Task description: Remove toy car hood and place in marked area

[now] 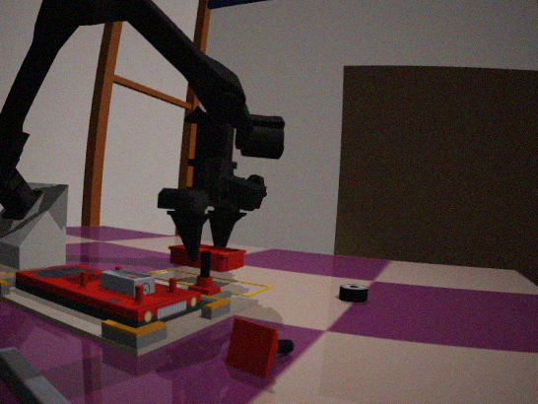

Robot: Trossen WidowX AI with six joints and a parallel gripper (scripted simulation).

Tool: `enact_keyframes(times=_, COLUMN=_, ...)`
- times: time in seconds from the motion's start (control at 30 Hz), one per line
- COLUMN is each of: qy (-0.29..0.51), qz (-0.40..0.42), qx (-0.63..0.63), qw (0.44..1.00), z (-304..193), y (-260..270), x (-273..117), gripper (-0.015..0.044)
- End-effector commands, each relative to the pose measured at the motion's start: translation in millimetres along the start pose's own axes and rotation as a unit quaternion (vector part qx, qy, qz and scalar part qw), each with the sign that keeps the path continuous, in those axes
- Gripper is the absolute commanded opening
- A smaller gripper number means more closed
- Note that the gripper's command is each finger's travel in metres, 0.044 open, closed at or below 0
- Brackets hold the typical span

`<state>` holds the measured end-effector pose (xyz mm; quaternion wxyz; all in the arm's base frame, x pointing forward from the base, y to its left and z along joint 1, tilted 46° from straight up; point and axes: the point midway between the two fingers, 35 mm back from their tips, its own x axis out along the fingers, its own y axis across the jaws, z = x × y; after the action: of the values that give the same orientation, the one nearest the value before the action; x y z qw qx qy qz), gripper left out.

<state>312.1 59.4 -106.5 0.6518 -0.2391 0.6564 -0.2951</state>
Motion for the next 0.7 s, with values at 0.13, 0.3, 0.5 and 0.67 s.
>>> enact_keyframes(times=0.13, qy=-0.001, qz=-0.004, qx=-0.004, qw=1.0, z=-1.4, y=-1.4, x=5.8, gripper=0.0)
enact_keyframes(times=0.3, qy=-0.001, qz=-0.004, qx=-0.004, qw=1.0, z=-1.4, y=-1.4, x=6.7, gripper=0.0)
enact_keyframes(times=0.5, qy=-0.001, qz=-0.004, qx=-0.004, qw=1.0, z=-1.3, y=-1.5, x=9.6, gripper=0.0)
enact_keyframes(times=0.67, qy=-0.001, qz=-0.004, qx=-0.004, qw=1.0, z=-1.2, y=-1.5, x=12.1, gripper=0.0)
